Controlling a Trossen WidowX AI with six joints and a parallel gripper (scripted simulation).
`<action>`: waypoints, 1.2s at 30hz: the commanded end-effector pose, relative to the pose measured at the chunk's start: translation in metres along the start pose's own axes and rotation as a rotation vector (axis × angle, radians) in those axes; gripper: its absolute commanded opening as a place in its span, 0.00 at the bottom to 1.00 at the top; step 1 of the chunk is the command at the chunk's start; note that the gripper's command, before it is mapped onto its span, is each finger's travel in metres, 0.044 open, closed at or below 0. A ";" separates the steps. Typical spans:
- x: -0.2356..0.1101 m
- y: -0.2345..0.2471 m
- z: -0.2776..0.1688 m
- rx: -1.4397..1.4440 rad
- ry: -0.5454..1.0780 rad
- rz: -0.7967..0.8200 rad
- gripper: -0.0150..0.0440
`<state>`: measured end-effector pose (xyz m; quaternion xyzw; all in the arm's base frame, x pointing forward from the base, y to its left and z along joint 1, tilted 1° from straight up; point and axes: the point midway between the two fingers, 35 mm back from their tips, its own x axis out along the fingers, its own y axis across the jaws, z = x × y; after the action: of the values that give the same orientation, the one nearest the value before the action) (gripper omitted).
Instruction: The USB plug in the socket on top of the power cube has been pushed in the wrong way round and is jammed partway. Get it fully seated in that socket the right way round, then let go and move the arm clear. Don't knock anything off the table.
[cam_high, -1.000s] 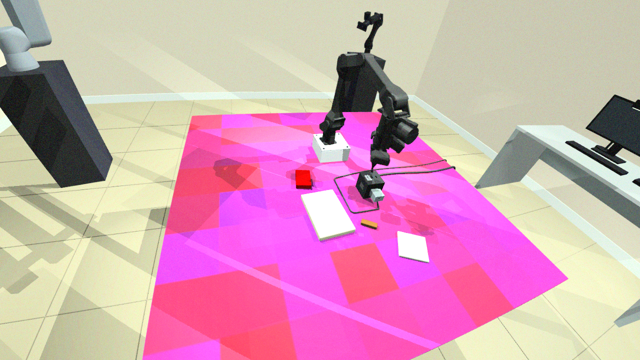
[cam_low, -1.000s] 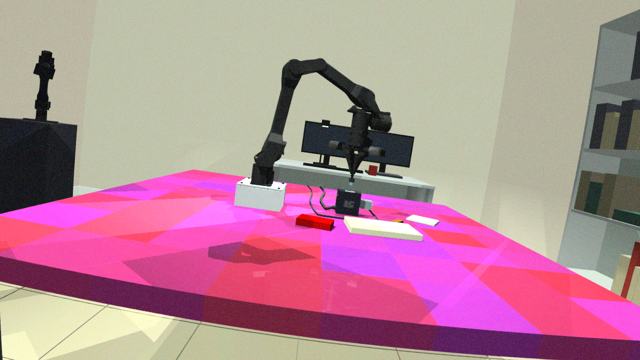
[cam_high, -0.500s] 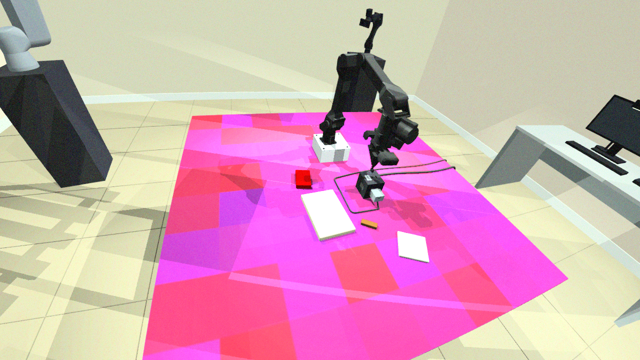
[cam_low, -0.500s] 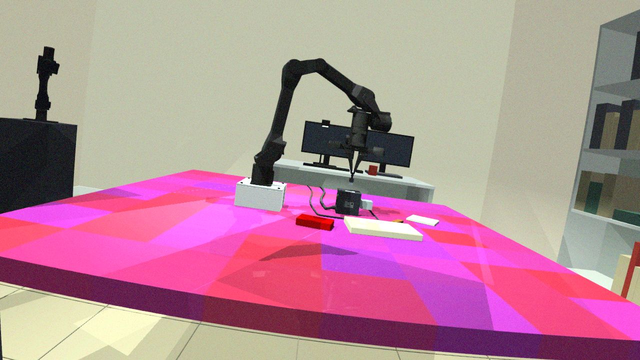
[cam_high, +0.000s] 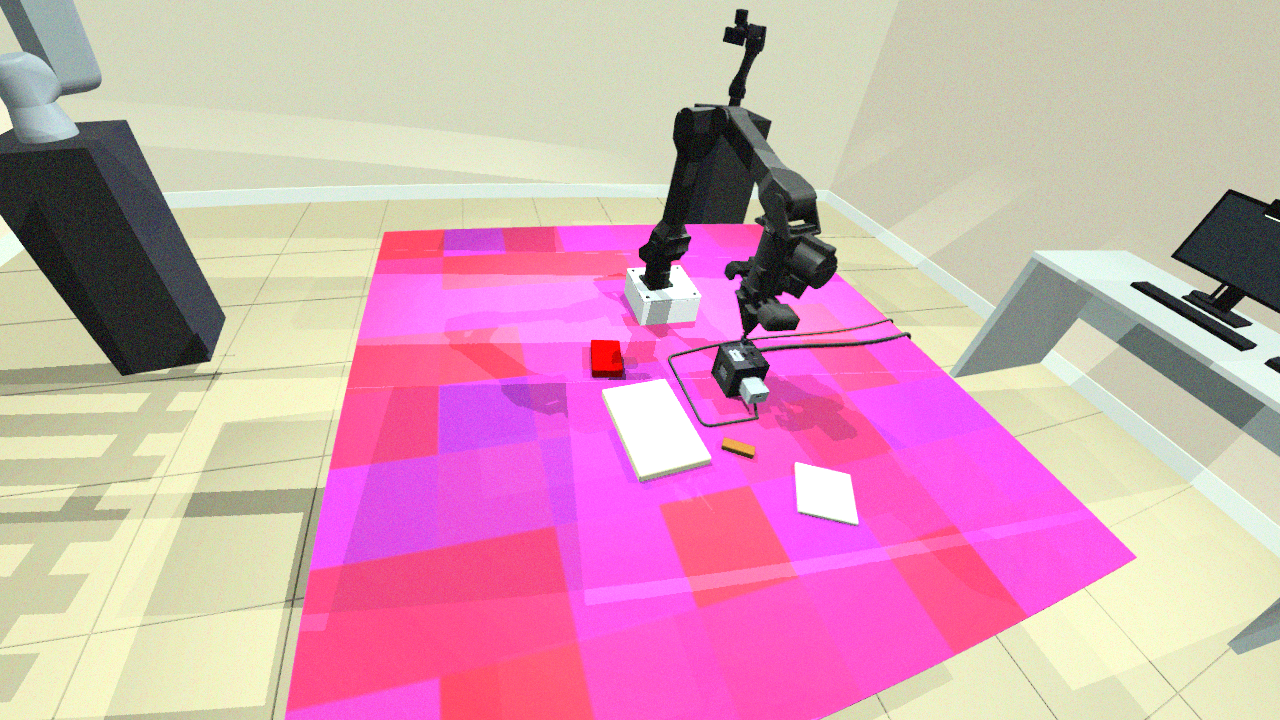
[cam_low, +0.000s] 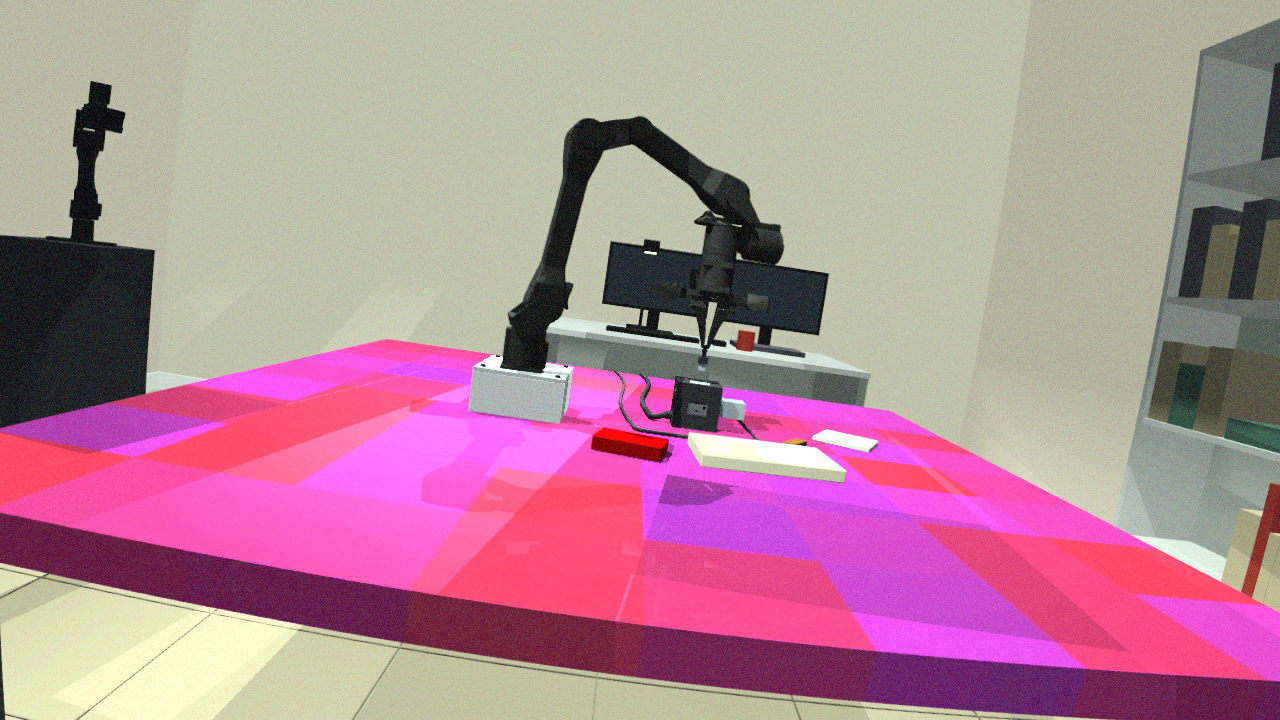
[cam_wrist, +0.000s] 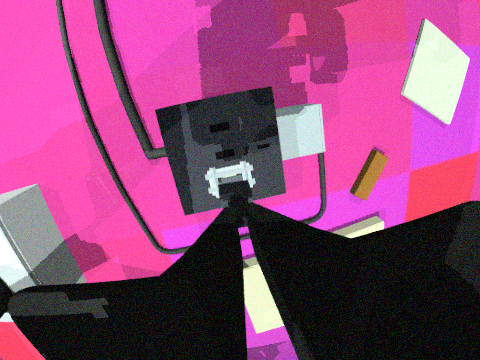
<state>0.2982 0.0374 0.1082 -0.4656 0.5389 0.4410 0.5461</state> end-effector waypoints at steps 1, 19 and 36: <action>0.000 0.000 0.000 -0.001 0.000 0.000 0.25; 0.002 0.000 -0.001 -0.009 0.005 0.000 0.25; 0.004 0.000 -0.002 -0.016 0.009 0.000 0.25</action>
<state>0.2978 0.0367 0.1045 -0.4685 0.5381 0.4431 0.5427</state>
